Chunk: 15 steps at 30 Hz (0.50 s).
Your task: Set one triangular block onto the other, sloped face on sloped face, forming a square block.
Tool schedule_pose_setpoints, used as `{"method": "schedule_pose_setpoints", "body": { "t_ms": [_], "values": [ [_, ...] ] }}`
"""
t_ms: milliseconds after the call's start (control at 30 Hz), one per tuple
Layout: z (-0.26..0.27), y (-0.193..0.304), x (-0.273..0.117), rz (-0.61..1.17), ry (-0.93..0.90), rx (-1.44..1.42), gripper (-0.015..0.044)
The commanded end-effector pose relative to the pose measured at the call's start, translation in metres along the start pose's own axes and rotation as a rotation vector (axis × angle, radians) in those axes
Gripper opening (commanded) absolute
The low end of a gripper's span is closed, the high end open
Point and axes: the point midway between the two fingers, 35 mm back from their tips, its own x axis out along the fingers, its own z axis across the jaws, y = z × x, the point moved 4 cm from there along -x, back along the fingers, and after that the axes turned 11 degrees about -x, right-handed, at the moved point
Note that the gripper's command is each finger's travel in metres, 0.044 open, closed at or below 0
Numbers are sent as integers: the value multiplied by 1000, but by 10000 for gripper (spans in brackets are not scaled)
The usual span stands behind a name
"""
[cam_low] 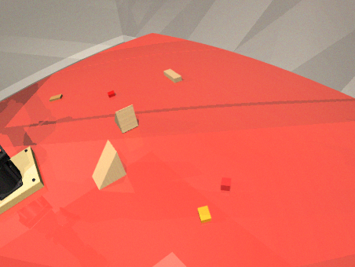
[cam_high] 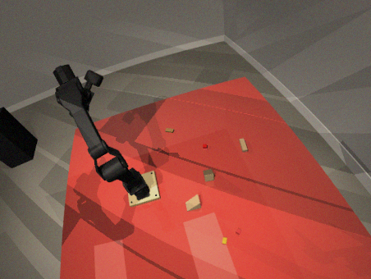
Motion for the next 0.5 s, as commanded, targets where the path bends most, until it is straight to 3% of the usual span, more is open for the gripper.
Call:
{"method": "schedule_pose_setpoints", "body": {
  "t_ms": [0,467],
  "values": [
    [-14,33,30,142,-20,5,440],
    [-63,206,62,548,-93,142,440]
  ]
}}
